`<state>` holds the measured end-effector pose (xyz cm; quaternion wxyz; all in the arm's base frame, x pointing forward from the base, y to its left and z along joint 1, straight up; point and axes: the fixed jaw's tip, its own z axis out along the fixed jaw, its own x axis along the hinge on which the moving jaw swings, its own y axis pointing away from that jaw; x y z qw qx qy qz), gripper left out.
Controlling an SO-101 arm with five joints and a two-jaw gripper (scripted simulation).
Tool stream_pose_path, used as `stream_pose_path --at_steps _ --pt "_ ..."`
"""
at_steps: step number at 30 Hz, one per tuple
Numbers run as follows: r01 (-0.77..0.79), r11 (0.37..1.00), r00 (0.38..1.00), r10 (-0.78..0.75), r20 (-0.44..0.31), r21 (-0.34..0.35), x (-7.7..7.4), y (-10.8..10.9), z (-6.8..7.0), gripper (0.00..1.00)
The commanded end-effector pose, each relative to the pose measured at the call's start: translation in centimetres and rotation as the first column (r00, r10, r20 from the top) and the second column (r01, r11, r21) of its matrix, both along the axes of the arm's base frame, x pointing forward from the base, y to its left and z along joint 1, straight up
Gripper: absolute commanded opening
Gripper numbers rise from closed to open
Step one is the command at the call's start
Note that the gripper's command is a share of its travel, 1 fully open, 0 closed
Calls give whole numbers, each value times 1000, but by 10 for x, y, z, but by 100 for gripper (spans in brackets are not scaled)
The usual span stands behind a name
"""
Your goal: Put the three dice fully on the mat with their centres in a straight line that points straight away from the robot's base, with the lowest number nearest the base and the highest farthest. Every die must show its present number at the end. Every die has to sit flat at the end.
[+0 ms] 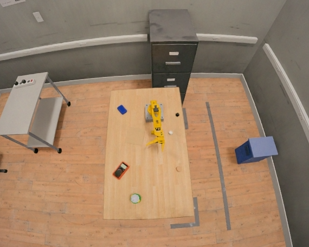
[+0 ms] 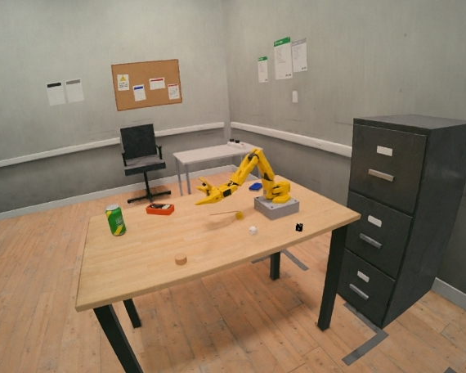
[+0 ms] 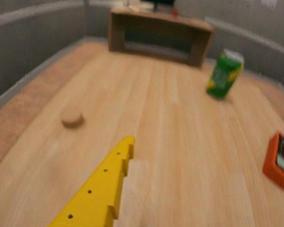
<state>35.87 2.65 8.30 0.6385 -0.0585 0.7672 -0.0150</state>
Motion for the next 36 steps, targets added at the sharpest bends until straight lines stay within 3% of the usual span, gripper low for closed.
stream_pose_path --at_steps 1,5,10,12,15,19,24,36 --pt "59 998 980 -56 -191 9 -34 -19 -14 70" --pt "111 994 932 -99 -349 14 -67 -31 -33 59" --pt "180 983 829 -145 -540 14 -118 -42 -59 46" --pt "180 983 829 -145 -540 14 -118 -42 -59 46" --pt "220 975 755 -164 -635 10 -149 -46 -73 40" --pt "251 968 691 -174 -702 7 -174 -47 -85 34" --pt "266 964 657 -177 -733 5 -186 -48 -91 32" --pt "266 964 645 -176 -743 2 -188 -47 -91 31"
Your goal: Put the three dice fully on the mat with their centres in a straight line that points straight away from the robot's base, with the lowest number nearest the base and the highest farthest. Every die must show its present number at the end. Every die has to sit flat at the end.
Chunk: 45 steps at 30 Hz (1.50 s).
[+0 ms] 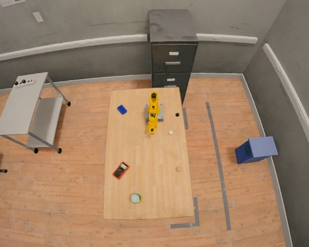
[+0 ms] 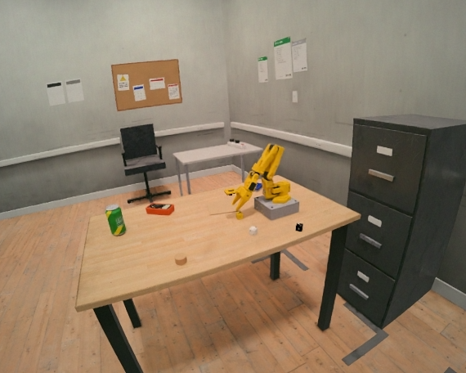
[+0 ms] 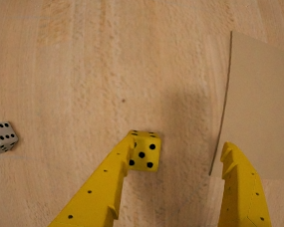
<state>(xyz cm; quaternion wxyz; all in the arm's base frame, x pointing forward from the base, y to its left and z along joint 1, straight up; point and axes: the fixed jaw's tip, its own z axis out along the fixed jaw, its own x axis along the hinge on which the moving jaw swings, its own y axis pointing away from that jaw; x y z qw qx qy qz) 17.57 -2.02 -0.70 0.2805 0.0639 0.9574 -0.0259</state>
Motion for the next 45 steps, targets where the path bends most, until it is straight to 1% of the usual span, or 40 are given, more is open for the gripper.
stream_pose_path --at_steps 1,8,10,16,20,44,45 --pt "12 1000 1000 -12 -26 7 -6 0 -1 31" --pt "9 1000 997 -8 -80 12 -15 1 -1 31" --pt "9 1000 997 -8 -80 12 -15 1 -1 31" --pt "7 1000 992 -5 -128 18 -22 2 -1 31" --pt "6 1000 989 -3 -146 20 -26 2 -1 31" --pt "6 1000 989 -3 -151 21 -26 2 -1 31" --pt "6 1000 986 -3 -165 19 -30 2 -3 31"
